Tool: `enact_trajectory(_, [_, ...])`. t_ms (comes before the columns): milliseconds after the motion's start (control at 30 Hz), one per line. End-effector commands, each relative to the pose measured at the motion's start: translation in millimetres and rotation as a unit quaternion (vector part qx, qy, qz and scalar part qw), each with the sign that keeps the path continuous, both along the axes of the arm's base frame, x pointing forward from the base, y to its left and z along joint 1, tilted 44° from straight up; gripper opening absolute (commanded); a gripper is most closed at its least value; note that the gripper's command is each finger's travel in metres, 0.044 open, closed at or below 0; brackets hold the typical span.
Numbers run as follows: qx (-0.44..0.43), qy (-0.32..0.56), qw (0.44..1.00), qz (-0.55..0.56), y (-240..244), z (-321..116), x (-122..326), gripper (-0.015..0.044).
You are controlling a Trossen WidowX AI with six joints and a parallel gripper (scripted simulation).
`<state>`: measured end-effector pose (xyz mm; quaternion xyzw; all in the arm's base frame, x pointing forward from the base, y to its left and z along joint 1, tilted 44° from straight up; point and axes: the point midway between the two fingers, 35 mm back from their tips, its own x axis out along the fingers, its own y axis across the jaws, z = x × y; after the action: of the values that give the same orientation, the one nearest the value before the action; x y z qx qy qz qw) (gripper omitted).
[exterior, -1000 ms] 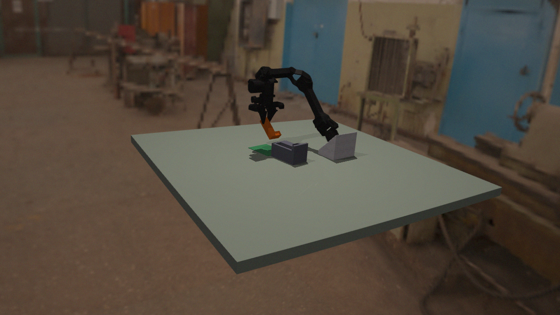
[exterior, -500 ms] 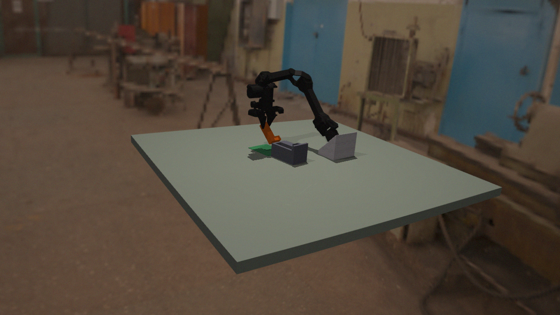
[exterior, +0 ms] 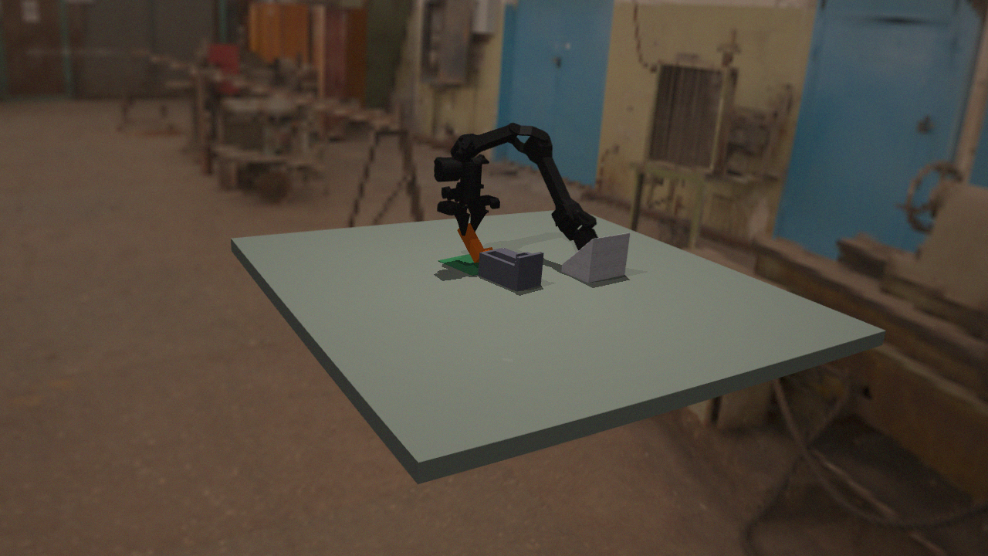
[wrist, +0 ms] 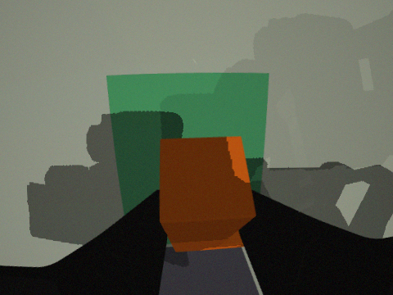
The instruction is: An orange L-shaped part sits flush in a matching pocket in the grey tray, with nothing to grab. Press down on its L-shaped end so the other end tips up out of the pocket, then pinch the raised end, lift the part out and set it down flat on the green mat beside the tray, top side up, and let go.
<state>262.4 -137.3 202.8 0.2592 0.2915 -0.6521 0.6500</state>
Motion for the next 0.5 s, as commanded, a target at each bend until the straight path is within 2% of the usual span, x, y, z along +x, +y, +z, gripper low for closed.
enact_trajectory(0, [-0.001, 0.0, 1.0, 0.001, -4.9, -4.0, -0.3, 0.0])
enact_trajectory(433, [-0.002, 0.0, 1.0, -0.001, -9.1, -8.4, -1.0, 0.0])
enact_trajectory(467, [-0.002, 0.0, 1.0, -0.001, -9.1, -8.4, -1.0, 0.0026])
